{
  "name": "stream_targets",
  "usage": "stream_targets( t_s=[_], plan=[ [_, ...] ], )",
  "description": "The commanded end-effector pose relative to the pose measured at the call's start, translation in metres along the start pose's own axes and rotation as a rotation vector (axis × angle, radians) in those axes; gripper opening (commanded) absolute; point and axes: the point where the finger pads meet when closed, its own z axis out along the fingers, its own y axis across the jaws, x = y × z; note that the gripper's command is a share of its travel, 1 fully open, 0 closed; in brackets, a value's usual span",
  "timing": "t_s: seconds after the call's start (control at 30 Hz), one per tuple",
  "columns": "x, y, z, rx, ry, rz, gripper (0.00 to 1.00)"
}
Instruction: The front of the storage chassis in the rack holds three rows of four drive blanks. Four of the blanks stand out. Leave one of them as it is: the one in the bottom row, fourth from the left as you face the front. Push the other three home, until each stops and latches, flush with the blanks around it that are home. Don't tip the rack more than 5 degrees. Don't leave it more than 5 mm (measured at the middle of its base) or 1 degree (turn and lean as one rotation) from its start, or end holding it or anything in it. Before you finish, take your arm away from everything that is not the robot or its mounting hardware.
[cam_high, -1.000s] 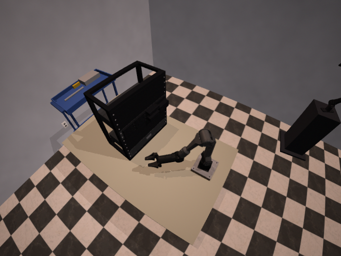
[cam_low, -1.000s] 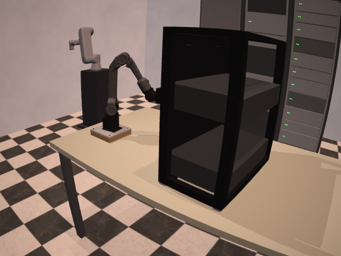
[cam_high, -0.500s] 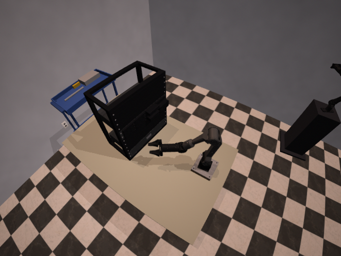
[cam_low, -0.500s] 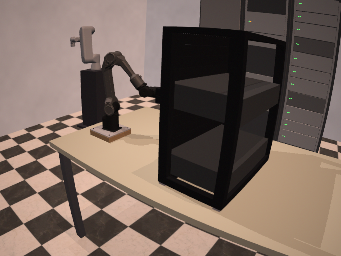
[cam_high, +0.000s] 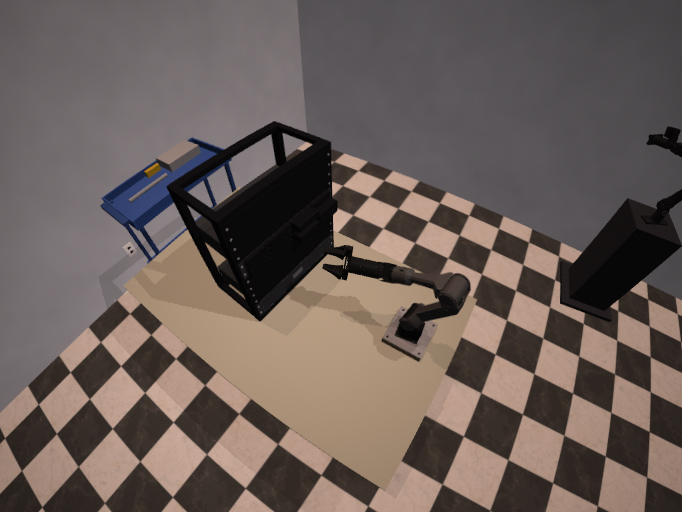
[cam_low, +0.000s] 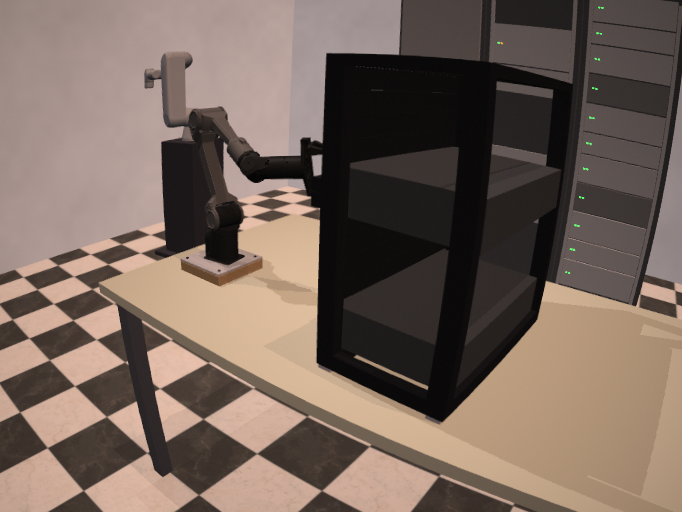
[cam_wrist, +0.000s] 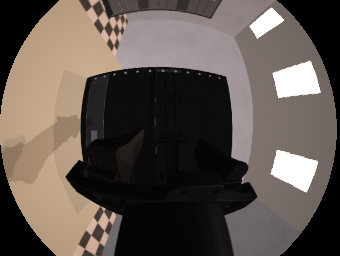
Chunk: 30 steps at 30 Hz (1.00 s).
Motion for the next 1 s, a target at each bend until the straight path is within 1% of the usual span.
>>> stream_targets(
  t_s=[0.0, 0.2, 0.27, 0.4, 0.53, 0.73, 0.97],
  plan=[
    [0.013, -0.01, -0.015, 0.003, 0.032, -0.02, 1.0],
    [0.044, -0.028, -0.057, -0.001, 0.179, -0.093, 1.0],
    [0.044, -0.028, -0.057, -0.001, 0.179, -0.093, 1.0],
    [0.058, -0.033, -0.08, -0.016, 0.276, -0.134, 1.0],
    [0.068, -0.035, -0.098, -0.032, 0.357, -0.163, 1.0],
    [0.076, -0.035, -0.112, -0.048, 0.429, -0.186, 1.0],
    [0.077, -0.035, -0.116, -0.052, 0.445, -0.19, 1.0]
  ],
)
